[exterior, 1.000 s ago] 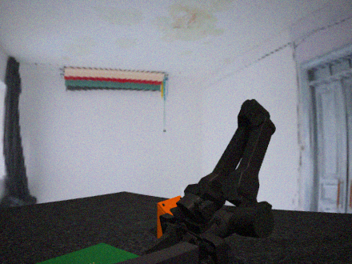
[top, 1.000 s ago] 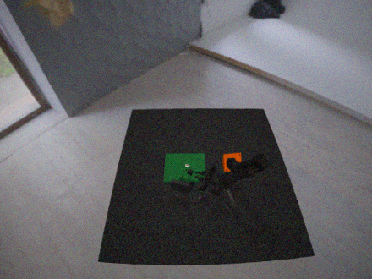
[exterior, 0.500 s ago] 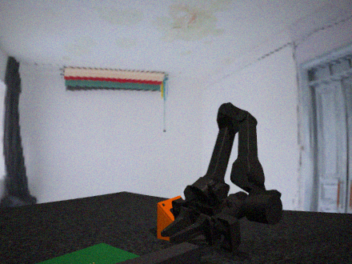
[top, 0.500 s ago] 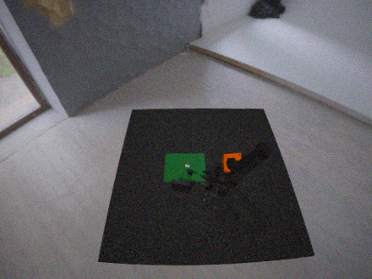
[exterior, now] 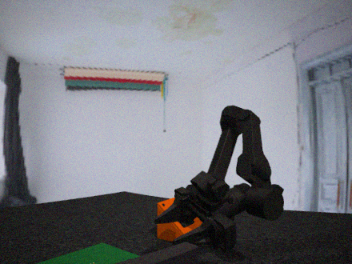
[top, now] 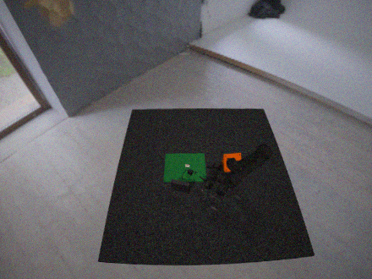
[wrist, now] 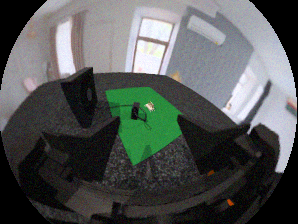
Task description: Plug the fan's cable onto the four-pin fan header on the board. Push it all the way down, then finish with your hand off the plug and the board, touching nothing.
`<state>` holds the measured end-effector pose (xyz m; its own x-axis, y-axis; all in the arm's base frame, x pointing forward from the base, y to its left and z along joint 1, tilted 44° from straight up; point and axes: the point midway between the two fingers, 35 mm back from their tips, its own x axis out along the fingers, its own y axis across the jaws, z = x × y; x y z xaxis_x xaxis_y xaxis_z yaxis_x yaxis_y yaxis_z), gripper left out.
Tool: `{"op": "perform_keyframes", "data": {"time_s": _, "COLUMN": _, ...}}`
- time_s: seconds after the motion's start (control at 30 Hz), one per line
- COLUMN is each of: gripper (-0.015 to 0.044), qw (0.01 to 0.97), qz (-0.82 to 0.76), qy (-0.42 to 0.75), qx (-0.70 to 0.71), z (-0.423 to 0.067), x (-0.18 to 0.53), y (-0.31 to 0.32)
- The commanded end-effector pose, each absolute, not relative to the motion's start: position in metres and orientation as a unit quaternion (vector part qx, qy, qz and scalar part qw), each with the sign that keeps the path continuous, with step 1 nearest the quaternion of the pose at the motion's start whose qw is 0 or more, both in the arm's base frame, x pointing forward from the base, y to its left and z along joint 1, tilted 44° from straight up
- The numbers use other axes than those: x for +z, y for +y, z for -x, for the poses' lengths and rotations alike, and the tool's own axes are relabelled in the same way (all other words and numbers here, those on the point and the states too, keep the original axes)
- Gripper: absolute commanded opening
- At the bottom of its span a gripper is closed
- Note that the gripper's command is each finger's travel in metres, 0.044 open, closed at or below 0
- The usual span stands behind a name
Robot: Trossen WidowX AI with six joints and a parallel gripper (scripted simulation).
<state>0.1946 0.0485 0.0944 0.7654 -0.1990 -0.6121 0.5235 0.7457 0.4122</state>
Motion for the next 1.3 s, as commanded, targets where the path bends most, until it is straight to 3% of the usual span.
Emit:
{"op": "perform_keyframes", "data": {"time_s": 0.0, "gripper": 0.044, "qw": 0.889, "qz": -0.262, "qy": 0.311, "qx": -0.209, "z": -0.195, "x": 0.092, "y": 0.046}}
{"op": "perform_keyframes", "data": {"time_s": 1.27, "gripper": 0.044, "qw": 0.735, "qz": -0.131, "qy": 0.65, "qx": -0.143, "z": -0.187, "x": 0.079, "y": 0.028}}
